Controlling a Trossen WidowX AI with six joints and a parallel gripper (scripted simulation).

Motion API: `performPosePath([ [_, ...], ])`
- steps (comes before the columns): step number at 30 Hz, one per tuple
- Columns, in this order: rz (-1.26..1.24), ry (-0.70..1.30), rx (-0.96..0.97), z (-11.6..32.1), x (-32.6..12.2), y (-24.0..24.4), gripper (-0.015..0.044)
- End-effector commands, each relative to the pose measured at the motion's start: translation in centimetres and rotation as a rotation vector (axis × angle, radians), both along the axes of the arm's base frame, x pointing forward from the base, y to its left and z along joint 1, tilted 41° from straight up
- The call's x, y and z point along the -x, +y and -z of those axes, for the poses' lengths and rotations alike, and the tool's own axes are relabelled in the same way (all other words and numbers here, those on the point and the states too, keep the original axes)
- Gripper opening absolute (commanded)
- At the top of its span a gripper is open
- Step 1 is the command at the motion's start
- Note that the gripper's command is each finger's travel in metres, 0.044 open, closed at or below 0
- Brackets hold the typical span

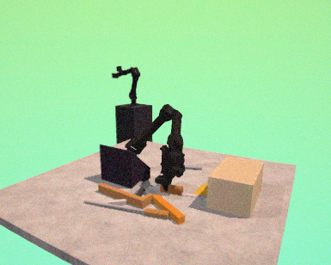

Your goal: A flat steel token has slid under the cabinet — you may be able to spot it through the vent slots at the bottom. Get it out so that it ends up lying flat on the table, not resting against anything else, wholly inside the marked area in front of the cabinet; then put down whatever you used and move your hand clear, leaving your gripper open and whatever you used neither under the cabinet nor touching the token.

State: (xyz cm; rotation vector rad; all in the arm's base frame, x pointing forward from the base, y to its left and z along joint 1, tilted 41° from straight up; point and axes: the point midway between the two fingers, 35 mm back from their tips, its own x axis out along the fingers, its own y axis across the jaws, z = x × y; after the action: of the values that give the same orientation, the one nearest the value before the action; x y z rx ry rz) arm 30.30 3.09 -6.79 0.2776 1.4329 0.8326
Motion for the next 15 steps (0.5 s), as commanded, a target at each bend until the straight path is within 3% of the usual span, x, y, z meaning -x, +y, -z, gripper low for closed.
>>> performPosePath([
  [1,-0.003,0.0,0.0,0.2,0.7,-0.2,0.0],
  [15,-0.003,0.001,0.0,0.6,2.5,-0.8,0.0],
])
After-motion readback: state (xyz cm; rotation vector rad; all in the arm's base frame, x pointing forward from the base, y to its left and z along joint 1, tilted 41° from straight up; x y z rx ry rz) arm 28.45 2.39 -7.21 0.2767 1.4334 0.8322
